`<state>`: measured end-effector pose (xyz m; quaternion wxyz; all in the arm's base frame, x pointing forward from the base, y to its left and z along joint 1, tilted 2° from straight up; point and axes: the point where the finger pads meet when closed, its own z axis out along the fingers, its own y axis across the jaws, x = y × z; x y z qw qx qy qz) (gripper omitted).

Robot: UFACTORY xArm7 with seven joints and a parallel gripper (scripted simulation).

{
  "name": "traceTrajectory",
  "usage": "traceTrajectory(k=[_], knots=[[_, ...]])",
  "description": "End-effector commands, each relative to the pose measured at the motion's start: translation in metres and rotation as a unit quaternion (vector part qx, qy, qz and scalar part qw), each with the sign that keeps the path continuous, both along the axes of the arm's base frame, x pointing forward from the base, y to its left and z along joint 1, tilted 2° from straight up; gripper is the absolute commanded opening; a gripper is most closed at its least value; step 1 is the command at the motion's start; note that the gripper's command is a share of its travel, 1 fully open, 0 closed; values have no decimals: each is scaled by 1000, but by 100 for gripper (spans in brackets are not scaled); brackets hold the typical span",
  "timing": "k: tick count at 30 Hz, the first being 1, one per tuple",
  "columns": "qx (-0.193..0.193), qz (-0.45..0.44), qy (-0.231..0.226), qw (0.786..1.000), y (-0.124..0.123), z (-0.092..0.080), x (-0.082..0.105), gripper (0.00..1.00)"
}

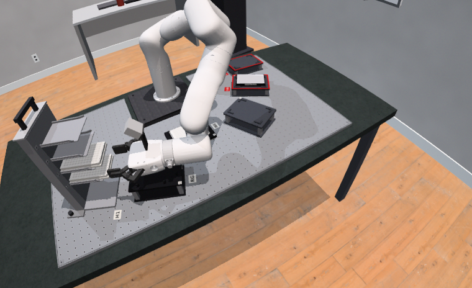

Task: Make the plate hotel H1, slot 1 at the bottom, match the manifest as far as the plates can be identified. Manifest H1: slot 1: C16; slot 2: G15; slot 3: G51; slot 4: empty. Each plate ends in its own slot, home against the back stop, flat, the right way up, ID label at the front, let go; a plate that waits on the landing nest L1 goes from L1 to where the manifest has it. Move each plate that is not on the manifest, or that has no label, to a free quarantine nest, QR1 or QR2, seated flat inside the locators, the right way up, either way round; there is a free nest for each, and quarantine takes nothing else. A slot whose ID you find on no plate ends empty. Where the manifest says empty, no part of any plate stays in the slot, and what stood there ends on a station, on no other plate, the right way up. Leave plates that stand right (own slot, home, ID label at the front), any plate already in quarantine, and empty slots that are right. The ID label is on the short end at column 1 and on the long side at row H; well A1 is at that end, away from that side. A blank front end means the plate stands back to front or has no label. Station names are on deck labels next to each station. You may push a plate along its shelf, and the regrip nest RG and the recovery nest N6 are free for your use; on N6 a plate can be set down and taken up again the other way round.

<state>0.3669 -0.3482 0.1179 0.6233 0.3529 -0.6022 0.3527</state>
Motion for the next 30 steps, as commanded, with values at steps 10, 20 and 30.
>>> traceTrajectory(k=[10,20,30], knots=[[-1,0,-2,1000,-7,2,-3,100],[-1,0,-2,1000,-12,2,-6,100],[-1,0,-2,1000,-17,2,-9,100]])
